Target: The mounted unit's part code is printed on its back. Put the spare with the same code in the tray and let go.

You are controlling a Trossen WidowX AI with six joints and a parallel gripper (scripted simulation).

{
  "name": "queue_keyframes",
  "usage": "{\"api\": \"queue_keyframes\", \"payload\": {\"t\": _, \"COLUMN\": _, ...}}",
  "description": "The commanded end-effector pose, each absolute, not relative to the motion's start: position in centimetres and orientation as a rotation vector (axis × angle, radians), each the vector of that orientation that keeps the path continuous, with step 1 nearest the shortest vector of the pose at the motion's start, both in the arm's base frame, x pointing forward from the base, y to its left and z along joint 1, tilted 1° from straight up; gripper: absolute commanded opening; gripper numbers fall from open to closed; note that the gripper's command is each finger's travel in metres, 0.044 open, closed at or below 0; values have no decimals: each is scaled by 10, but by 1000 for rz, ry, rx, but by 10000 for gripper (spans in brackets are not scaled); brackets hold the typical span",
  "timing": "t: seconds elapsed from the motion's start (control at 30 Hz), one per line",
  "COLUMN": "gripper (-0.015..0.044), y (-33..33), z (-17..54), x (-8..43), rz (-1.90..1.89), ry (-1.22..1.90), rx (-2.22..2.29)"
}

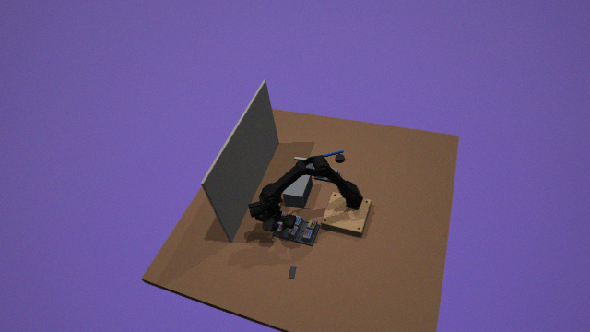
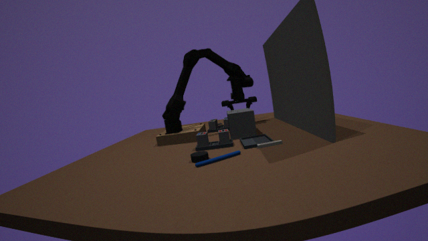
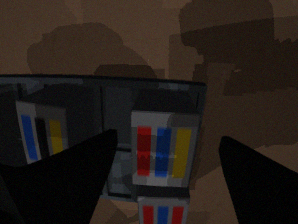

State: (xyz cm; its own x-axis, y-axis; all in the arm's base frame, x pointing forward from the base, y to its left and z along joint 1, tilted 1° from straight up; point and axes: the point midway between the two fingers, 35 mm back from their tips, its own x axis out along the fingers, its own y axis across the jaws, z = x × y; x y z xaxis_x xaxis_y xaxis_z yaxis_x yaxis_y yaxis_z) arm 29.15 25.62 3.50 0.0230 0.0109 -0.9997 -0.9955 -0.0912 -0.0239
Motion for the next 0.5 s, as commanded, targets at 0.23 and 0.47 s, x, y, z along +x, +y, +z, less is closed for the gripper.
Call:
{"api": "queue_keyframes", "payload": {"t": 0.23, "gripper": 300, "y": 254, "z": 13, "x": 289, "rz": 1269, "ry": 1150, "rx": -1284}}
{"api": "queue_keyframes", "payload": {"t": 0.47, "gripper": 300, "y": 253, "z": 9, "x": 289, "rz": 1269, "ry": 1150, "rx": -1284}}
